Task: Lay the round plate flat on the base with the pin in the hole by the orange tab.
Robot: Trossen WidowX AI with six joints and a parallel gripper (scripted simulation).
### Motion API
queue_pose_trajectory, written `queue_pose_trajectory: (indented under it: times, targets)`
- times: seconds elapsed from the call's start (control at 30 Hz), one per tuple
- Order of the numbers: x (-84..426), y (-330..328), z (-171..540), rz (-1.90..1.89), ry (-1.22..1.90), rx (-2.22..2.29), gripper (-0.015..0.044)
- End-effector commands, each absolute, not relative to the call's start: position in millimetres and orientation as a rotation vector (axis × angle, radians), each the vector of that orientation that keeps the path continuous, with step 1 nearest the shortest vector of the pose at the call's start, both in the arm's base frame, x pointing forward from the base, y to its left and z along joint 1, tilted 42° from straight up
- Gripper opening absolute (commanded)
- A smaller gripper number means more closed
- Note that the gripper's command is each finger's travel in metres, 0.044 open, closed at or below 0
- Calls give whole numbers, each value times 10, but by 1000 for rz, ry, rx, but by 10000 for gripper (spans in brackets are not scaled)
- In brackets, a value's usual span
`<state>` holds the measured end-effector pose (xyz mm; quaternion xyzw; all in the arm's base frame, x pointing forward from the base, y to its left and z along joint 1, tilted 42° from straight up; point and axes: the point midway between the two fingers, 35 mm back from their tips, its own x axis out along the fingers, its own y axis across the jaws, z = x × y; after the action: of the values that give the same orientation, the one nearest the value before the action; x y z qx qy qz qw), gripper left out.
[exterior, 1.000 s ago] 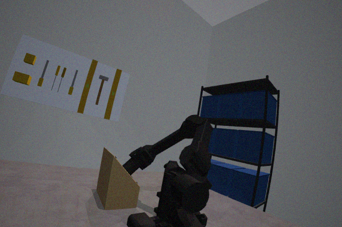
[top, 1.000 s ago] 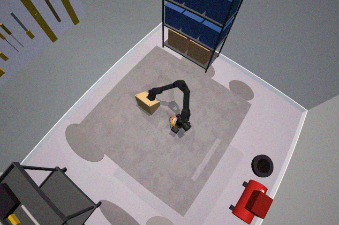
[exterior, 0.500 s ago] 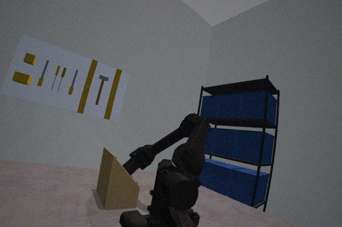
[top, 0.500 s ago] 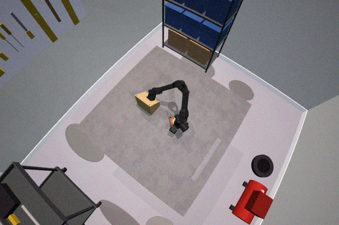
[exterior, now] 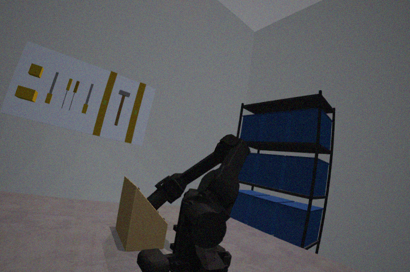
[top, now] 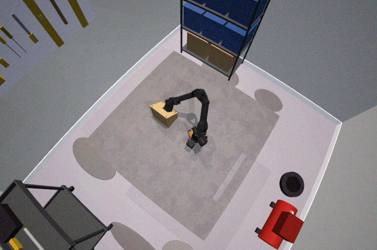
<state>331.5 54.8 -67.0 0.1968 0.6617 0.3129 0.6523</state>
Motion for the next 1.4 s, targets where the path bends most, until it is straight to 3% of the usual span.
queue_pose_trajectory:
  times: [0.0,1.37]
  targets:
    - [3243,534,-700,709,1515,444,0]
    - [2913,460,-680,708,1517,444,0]
